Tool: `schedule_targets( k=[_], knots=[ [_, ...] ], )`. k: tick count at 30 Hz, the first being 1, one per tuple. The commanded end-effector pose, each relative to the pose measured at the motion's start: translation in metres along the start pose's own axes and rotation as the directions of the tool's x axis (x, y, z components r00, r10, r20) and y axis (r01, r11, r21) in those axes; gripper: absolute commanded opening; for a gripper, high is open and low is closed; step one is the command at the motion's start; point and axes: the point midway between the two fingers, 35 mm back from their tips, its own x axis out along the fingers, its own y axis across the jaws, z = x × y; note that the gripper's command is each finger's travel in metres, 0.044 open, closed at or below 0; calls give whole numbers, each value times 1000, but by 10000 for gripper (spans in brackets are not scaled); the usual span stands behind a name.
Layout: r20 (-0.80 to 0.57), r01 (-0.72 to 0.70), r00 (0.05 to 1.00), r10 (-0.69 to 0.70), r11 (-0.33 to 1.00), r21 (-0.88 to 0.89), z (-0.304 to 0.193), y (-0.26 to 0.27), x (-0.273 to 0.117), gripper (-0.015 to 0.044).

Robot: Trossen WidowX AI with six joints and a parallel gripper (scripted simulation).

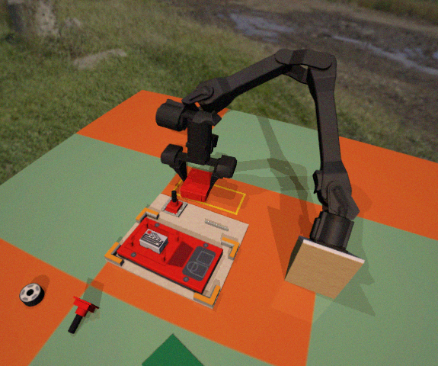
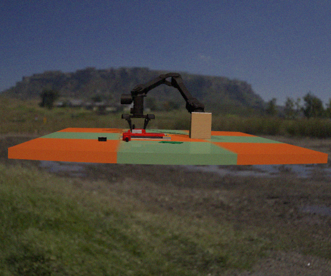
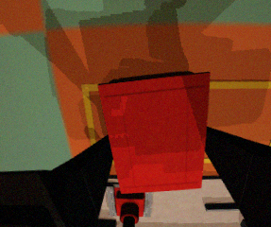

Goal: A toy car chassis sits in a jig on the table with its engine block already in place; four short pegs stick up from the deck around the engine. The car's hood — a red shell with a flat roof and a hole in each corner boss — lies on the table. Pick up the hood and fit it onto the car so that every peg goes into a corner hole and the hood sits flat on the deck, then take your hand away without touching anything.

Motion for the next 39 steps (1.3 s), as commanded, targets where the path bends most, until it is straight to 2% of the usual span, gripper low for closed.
schedule_targets(
  k=[1,26,39],
  knots=[
    [1,-7,1000,7,1000,7,1,2,-10,0],
    [-1,-7,1000,7,1000,7,0,2,-73,0],
    [-2,-7,1000,7,1000,7,0,2,-91,0]
  ],
)
